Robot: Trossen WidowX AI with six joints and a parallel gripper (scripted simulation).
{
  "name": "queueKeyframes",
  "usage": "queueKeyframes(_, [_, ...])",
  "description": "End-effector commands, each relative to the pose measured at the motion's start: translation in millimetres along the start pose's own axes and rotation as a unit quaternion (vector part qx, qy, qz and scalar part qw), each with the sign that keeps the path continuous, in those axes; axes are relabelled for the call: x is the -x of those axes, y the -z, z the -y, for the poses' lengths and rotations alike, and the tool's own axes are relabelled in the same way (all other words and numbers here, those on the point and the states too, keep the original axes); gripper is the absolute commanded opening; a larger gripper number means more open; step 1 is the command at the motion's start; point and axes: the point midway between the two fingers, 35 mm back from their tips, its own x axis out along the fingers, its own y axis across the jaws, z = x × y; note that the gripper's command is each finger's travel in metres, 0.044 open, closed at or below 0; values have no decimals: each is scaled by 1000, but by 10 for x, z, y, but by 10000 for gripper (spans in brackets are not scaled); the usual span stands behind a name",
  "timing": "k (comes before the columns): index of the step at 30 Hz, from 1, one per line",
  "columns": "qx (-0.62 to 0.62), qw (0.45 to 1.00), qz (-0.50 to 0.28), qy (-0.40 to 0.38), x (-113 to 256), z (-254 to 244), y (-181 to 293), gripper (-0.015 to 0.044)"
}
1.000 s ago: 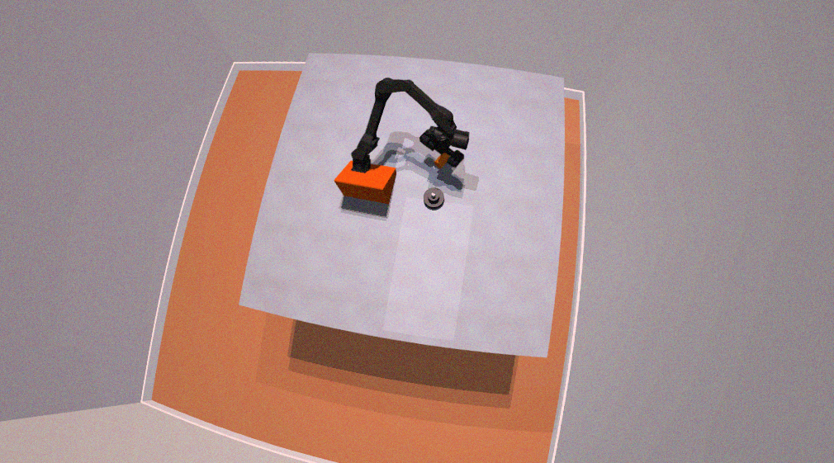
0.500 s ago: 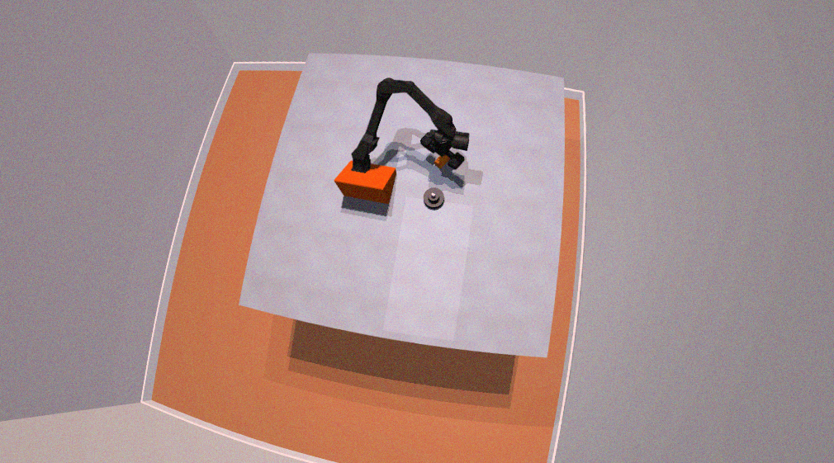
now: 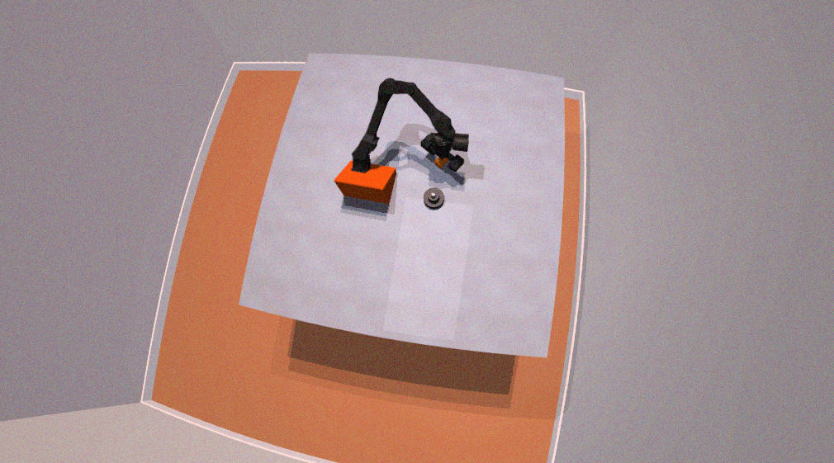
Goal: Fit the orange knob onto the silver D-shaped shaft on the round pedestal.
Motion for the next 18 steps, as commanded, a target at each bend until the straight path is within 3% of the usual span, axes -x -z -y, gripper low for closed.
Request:
queueKeyframes(1, [-3,1000,2,-2,-31,-8,-2,361])
queueKeyframes(6, [-3,1000,2,-2,-31,-8,-2,240])
queueKeyframes(18, [-3,1000,2,-2,-31,-8,-2,233])
